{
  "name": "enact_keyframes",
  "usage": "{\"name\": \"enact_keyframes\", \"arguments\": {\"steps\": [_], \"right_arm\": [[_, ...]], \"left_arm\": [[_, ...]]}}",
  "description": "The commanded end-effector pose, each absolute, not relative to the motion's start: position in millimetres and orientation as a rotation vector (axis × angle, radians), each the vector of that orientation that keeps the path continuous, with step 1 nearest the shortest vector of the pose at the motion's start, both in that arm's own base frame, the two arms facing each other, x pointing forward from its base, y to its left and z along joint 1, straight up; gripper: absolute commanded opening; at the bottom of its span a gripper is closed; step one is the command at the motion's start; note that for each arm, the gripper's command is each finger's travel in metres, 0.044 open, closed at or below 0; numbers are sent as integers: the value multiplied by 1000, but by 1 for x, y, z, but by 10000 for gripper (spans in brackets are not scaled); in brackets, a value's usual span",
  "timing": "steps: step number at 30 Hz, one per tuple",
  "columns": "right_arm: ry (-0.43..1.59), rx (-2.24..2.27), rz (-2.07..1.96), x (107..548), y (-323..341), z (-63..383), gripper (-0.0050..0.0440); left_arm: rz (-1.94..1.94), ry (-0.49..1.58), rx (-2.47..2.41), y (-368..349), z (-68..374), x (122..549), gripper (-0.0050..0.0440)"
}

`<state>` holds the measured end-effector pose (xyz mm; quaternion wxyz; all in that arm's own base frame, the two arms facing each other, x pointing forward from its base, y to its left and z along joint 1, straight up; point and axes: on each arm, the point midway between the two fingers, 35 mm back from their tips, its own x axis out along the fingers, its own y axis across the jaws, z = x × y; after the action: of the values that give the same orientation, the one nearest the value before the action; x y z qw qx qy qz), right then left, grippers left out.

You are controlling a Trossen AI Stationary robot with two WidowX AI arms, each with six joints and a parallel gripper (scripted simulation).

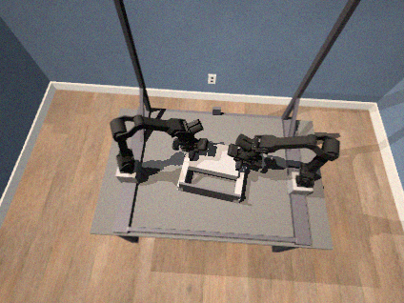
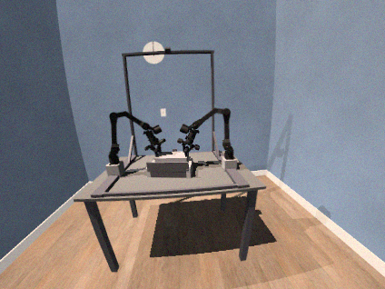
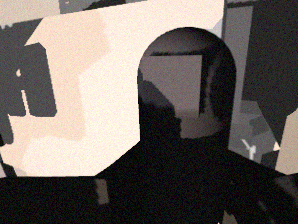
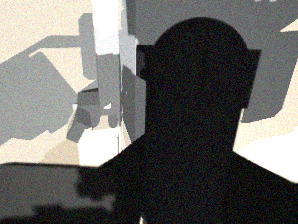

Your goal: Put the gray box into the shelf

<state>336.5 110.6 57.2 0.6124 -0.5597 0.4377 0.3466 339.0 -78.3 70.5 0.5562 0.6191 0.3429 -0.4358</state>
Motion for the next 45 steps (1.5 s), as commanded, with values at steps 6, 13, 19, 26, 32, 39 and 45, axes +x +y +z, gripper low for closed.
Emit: {"name": "enact_keyframes", "arguments": {"steps": [6, 13, 19, 26, 32, 39, 45], "right_arm": [[945, -1280, 777, 335, 94, 78, 100], [946, -1281, 777, 333, 75, 77, 100], [946, -1282, 776, 331, 64, 76, 100], [947, -1283, 776, 329, 46, 75, 100], [947, -1284, 775, 326, 32, 73, 100], [948, -1284, 775, 324, 20, 72, 100], [948, -1285, 775, 323, 14, 71, 100]], "left_arm": [[-999, 759, 1476, -59, 93, 345, 102], [-999, 760, 1477, -41, 92, 348, 102], [-998, 761, 1478, -30, 92, 350, 102], [-998, 761, 1480, -12, 91, 353, 102], [-997, 762, 1481, 2, 90, 355, 102], [-997, 763, 1482, 14, 89, 358, 102], [-997, 763, 1482, 20, 88, 359, 102]]}}
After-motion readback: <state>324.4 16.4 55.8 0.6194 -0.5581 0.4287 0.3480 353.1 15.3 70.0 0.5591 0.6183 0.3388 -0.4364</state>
